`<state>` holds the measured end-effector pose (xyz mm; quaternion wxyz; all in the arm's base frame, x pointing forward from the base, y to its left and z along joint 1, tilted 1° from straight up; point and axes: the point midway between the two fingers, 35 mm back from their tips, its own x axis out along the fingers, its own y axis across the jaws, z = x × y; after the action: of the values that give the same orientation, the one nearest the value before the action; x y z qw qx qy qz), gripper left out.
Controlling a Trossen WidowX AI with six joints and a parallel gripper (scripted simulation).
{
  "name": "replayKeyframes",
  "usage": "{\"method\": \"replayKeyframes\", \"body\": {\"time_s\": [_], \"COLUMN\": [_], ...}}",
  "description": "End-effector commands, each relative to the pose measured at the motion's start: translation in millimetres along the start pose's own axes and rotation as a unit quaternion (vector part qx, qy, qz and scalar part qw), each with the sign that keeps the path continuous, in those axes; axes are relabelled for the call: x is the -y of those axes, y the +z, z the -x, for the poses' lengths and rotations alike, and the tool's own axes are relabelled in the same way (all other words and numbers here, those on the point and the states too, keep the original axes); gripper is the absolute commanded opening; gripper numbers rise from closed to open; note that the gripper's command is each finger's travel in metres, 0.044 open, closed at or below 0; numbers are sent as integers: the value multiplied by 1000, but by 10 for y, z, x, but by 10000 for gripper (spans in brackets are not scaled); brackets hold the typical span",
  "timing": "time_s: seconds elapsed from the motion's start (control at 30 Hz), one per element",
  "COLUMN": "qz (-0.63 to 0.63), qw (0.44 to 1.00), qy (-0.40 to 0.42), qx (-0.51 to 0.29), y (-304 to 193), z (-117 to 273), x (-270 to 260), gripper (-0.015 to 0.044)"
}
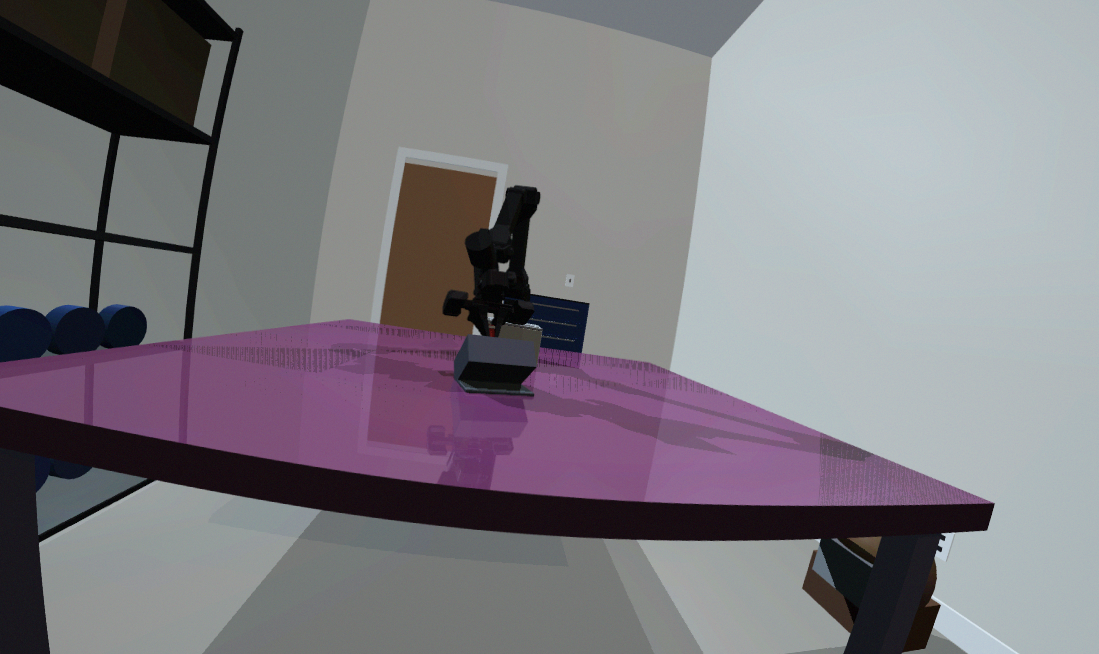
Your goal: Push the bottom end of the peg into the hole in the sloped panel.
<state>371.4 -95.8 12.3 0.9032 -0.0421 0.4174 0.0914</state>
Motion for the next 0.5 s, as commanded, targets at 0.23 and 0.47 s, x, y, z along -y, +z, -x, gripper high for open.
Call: {"method": "replayKeyframes", "body": {"time_s": [0.23,0.47], "qz": [-2,0], "qw": [1000,1000], "qy": [-3,0], "qx": [0,0], "y": [2,-1], "z": [-41,-35], "x": [10,0], "gripper": [0,0]}}
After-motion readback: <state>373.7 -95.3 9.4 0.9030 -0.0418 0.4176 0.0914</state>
